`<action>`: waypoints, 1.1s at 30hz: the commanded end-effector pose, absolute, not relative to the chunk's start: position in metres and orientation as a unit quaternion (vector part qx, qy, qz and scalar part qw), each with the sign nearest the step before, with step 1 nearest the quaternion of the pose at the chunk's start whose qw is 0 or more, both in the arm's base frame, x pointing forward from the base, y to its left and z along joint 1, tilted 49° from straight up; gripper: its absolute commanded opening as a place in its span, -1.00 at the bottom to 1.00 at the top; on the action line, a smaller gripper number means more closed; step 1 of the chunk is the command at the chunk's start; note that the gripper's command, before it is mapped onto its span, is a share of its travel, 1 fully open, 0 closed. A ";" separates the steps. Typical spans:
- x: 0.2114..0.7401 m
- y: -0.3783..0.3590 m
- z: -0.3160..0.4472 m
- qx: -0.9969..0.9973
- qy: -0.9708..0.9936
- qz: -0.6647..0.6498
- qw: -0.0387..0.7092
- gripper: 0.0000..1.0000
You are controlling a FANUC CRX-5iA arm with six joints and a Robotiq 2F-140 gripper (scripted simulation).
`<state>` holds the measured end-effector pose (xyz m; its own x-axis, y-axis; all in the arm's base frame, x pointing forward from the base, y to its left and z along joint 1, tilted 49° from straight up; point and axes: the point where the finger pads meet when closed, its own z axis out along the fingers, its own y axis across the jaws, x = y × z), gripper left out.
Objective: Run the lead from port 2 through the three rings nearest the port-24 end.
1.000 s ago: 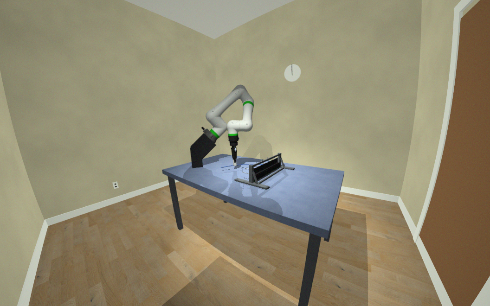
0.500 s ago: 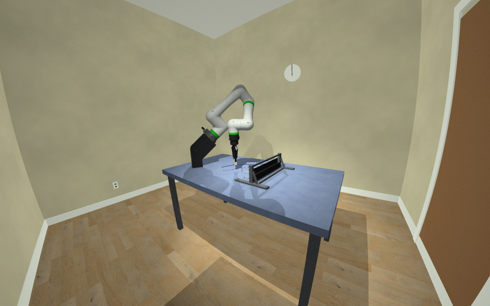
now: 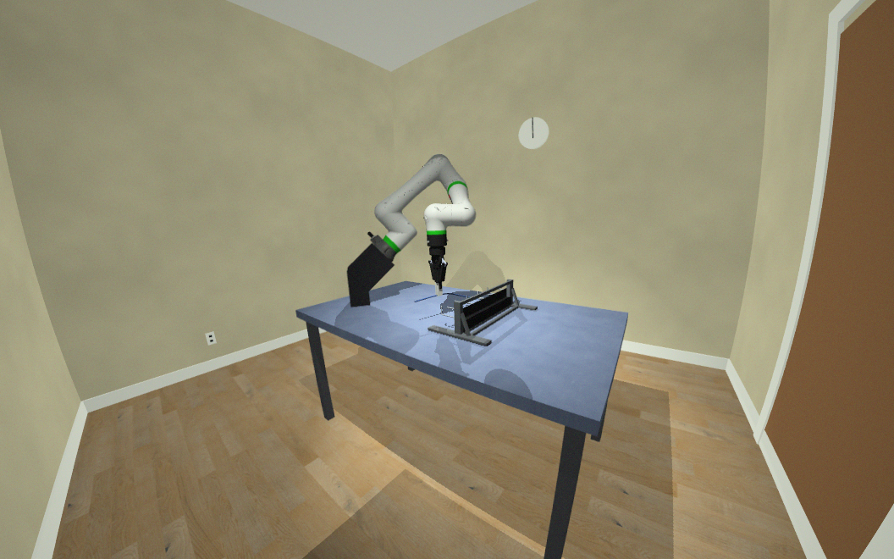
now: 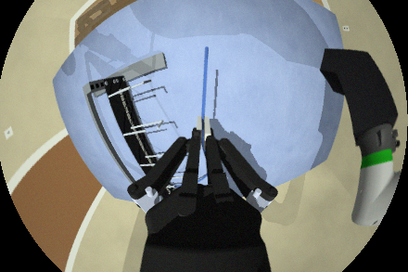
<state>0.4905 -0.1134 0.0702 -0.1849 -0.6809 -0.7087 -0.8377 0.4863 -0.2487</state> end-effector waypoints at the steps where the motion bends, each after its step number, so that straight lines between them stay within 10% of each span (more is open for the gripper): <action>1: 0.511 -0.146 0.087 -0.527 0.743 0.081 0.404 -1.00; 33: 0.560 -0.220 0.125 -0.591 0.693 0.045 0.411 -1.00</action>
